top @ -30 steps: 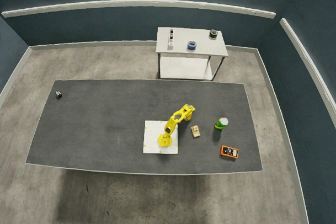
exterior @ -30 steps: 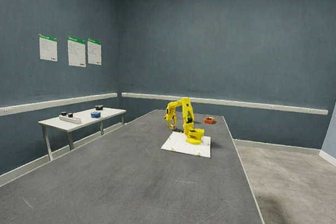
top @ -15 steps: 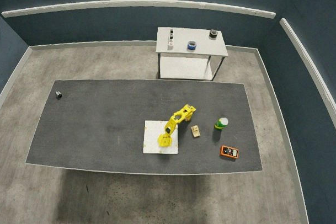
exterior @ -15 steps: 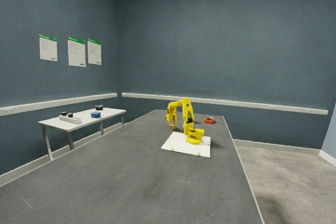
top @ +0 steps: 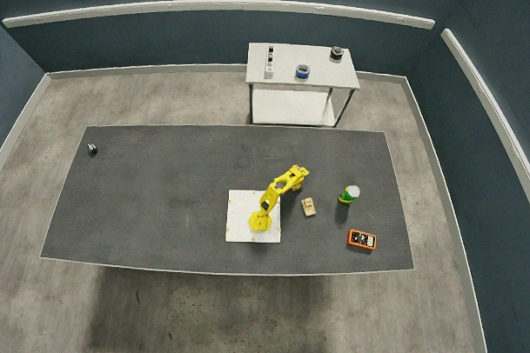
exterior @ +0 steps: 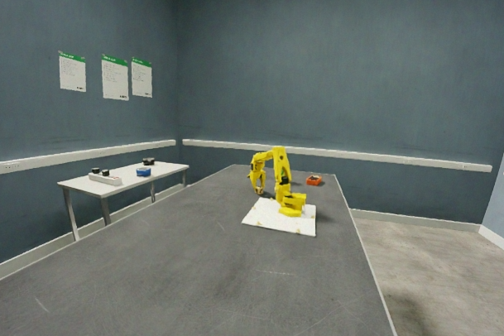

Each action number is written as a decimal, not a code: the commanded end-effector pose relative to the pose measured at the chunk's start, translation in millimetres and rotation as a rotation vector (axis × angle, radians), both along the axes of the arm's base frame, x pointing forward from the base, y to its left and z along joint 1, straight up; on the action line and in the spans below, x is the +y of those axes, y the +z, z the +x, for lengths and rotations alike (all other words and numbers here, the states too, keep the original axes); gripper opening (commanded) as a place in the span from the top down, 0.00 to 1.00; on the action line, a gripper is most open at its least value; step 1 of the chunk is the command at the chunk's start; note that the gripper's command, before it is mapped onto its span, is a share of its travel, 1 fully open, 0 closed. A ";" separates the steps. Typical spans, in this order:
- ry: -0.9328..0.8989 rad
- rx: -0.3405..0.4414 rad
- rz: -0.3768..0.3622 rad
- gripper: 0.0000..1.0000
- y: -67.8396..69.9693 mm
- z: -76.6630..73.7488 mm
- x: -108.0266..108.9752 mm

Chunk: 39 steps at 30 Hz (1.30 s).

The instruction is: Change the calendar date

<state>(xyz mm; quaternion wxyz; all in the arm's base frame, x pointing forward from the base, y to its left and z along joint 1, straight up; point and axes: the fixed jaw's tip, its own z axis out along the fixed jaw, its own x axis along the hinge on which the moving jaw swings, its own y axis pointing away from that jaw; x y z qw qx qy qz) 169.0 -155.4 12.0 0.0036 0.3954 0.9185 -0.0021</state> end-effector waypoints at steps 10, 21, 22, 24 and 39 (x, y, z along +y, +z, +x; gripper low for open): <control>0.005 0.016 0.017 0.88 -4.4 -3.8 2.3; 0.005 0.016 0.017 0.98 -4.4 -3.8 2.3; 0.005 0.016 0.017 0.99 -4.4 -3.8 2.3; 0.005 0.016 0.017 1.00 -4.4 -3.8 2.3; 0.005 0.016 0.017 1.00 3.5 -2.5 1.7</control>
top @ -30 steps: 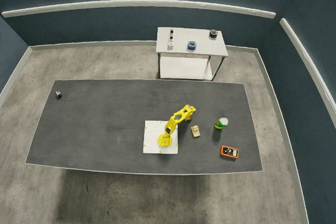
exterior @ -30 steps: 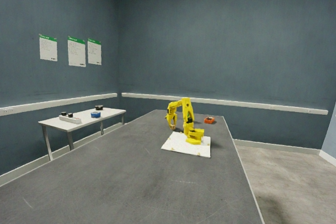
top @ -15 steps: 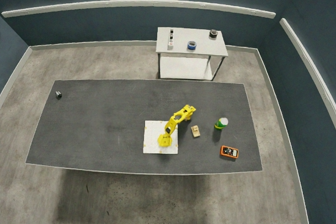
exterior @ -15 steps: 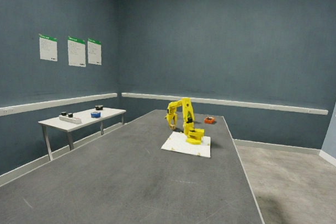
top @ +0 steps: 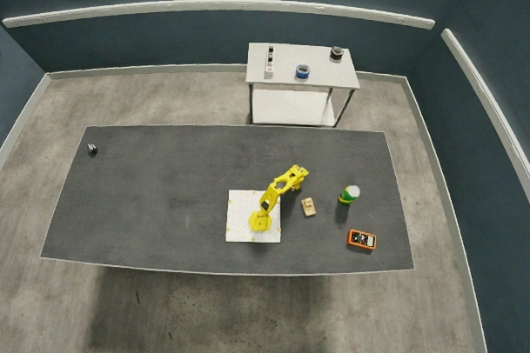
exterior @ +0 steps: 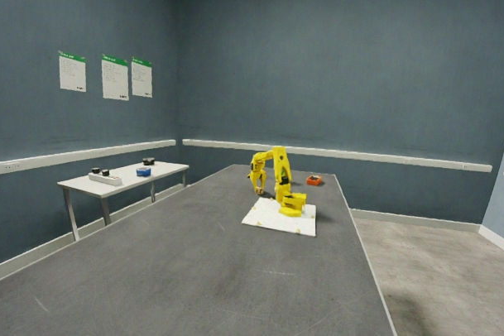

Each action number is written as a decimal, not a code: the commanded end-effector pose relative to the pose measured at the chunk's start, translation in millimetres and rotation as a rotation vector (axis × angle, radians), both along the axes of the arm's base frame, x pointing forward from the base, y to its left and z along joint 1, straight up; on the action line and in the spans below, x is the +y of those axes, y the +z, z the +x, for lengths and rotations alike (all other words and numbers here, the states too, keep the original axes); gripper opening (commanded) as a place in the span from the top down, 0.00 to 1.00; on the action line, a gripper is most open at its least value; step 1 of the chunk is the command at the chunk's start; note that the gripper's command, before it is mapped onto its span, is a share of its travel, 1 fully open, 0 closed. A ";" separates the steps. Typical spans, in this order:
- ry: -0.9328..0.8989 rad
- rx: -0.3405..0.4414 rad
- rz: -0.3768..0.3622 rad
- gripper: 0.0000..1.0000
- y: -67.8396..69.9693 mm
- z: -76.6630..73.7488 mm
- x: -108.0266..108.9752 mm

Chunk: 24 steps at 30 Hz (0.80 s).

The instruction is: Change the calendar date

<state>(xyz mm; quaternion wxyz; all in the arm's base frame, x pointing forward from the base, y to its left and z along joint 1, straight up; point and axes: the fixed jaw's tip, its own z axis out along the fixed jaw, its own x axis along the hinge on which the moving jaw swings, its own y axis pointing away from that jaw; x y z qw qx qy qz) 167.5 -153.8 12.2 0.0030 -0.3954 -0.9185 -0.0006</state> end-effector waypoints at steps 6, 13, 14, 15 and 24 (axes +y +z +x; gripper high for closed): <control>0.005 0.006 0.007 1.00 20.1 0.6 -0.1; 0.005 0.006 0.007 1.00 34.7 0.9 0.7; 0.005 0.006 0.007 1.00 37.1 0.9 1.0; 0.005 0.006 0.007 1.00 39.2 0.8 1.2; 0.005 0.006 0.007 1.00 45.4 0.5 1.9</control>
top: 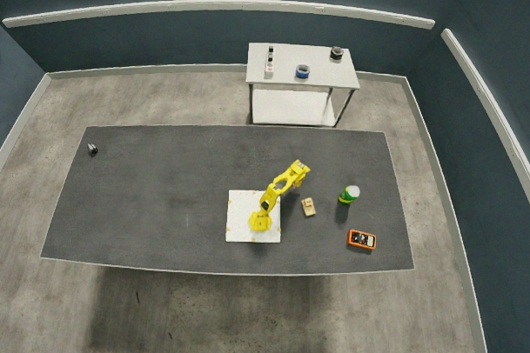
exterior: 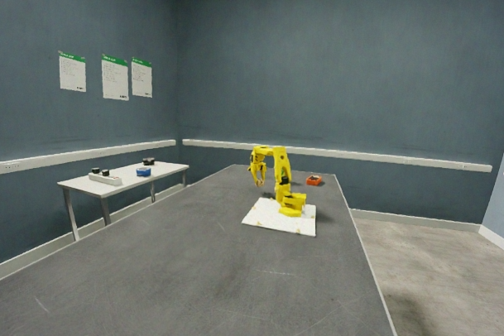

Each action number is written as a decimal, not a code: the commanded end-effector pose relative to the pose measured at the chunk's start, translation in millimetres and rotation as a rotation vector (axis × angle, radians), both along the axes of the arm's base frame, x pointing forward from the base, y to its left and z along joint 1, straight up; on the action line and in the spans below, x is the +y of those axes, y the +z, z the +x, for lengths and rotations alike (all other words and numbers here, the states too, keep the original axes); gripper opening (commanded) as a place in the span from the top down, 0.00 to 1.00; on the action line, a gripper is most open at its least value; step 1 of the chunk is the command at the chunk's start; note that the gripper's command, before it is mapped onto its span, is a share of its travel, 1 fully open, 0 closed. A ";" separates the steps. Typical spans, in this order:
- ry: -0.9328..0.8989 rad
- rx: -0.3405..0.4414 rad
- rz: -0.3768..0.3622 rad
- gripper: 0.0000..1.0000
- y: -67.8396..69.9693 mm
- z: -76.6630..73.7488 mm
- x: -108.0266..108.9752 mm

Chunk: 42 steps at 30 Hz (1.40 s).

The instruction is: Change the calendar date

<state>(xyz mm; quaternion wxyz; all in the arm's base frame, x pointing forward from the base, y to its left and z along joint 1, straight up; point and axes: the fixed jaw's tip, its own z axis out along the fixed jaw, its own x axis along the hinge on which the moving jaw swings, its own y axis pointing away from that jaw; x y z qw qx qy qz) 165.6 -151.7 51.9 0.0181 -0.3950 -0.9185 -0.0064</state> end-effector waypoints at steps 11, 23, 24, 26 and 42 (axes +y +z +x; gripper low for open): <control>0.003 -0.078 -0.074 1.00 4.6 4.3 -2.4; 0.001 -0.245 -0.238 1.00 1.3 5.2 -4.4; 0.000 -0.258 -0.251 1.00 1.0 5.1 -4.4; 0.000 -0.280 -0.273 1.00 0.6 4.7 -4.2; 0.000 -0.329 -0.321 1.00 -0.5 4.9 -4.7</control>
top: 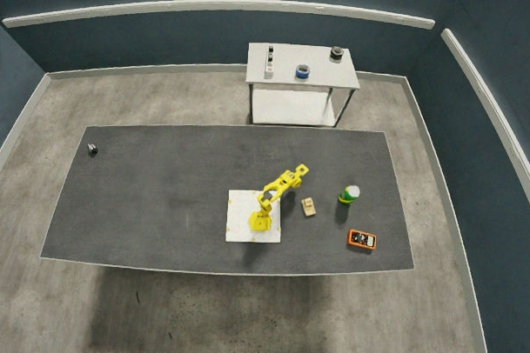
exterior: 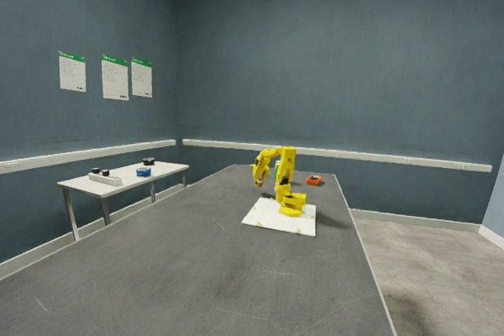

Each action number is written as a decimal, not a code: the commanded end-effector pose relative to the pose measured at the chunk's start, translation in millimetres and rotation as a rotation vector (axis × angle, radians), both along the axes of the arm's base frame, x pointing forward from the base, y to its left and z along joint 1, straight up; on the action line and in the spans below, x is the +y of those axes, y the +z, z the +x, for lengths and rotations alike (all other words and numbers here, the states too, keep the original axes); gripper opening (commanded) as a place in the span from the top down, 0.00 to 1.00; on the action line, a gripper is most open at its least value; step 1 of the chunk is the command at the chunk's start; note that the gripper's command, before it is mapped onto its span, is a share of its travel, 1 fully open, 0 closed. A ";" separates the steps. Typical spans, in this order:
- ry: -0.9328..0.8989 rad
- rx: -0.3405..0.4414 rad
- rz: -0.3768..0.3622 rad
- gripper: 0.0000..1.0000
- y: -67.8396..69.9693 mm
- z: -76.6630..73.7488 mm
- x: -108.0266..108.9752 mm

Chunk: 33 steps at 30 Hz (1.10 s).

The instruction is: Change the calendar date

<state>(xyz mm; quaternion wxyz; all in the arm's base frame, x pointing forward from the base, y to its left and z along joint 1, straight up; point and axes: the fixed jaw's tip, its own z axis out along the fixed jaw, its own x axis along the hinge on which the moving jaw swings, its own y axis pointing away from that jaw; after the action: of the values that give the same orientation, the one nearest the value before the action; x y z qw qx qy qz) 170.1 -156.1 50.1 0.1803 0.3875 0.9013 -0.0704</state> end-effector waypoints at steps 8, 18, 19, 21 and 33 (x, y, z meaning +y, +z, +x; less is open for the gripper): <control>-0.001 -0.138 -0.136 1.00 0.1 2.4 -2.9; -0.001 -0.253 -0.250 1.00 1.1 1.8 -3.1; -0.001 -0.261 -0.258 1.00 1.3 1.7 -3.1; -0.001 -0.271 -0.269 1.00 1.5 1.5 -2.9; -0.001 -0.282 -0.280 1.00 1.2 1.8 -3.3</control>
<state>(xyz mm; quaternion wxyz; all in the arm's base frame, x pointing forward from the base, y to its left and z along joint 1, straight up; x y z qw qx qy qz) 173.4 -159.3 51.8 0.3532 0.3654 0.8503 -0.1372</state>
